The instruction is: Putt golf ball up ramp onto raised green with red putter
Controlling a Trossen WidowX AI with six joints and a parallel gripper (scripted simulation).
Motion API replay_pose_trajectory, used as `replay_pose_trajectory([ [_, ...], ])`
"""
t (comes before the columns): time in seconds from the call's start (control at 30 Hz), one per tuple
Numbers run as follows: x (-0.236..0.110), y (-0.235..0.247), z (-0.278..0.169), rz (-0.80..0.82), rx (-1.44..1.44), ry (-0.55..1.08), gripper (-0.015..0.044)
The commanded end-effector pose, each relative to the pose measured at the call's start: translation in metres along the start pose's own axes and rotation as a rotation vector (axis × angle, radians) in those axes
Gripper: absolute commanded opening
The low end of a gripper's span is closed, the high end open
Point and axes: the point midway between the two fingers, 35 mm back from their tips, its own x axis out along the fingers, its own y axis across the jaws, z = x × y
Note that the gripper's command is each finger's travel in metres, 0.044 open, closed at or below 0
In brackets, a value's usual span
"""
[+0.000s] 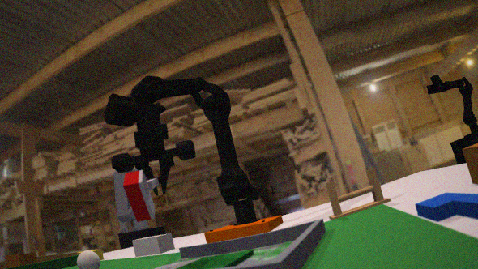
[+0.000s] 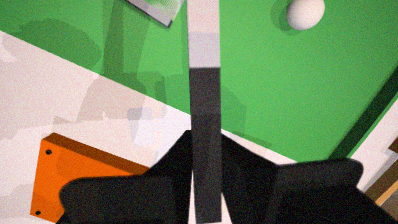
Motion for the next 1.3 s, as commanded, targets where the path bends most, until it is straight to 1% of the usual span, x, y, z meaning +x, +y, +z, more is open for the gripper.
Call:
replay_pose_trajectory([
  [0.0,-0.005,-0.018,-0.014,-0.013,0.115,0.005,0.0000],
  [0.63,-0.016,-0.071,-0.097,-0.038,0.572,0.063,0.0000],
  [0.87,-0.013,-0.071,-0.098,-0.038,0.576,0.064,0.0000],
  [1.17,0.018,-0.072,-0.100,-0.038,0.576,0.064,0.0000],
  [1.27,0.023,-0.071,-0.100,-0.038,0.576,0.064,0.0000],
])
